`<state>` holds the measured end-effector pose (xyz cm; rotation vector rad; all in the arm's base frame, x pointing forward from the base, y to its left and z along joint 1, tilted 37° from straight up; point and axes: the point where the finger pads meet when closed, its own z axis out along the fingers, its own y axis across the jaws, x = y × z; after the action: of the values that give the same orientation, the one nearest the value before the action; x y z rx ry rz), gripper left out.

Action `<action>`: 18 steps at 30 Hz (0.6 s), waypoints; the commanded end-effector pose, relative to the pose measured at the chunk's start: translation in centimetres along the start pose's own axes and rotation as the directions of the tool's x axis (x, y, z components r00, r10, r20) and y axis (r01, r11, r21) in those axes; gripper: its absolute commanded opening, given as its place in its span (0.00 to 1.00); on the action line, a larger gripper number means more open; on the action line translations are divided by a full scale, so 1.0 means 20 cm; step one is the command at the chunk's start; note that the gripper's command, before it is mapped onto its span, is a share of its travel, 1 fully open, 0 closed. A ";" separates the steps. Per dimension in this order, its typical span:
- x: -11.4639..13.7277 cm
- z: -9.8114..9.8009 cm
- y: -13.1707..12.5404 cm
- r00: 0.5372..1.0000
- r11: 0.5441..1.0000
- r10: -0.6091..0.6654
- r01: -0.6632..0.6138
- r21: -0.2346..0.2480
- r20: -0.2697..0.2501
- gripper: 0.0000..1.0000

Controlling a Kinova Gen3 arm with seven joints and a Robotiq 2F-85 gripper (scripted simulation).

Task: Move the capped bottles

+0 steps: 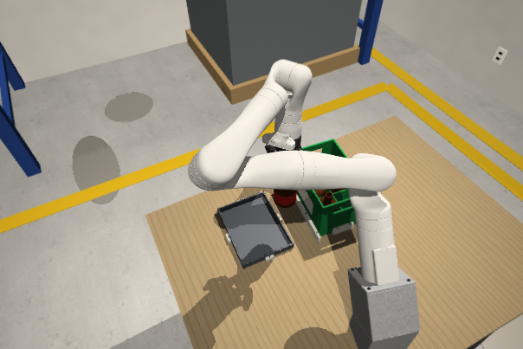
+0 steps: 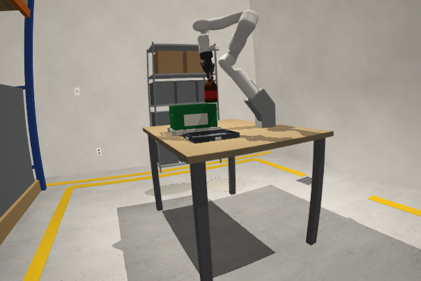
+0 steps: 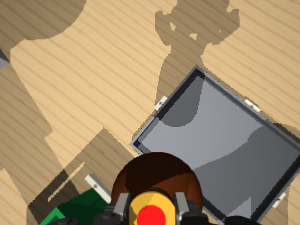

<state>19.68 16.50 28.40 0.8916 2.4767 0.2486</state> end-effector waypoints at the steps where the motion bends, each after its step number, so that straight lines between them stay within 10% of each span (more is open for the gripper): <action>1: 0.03 0.00 0.03 1.000 1.000 -0.006 0.006 0.001 0.004 0.00; 18: 0.13 0.01 0.11 1.000 1.000 -0.006 0.006 0.001 0.004 0.00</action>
<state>19.30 19.21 28.00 0.8913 2.4761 0.2492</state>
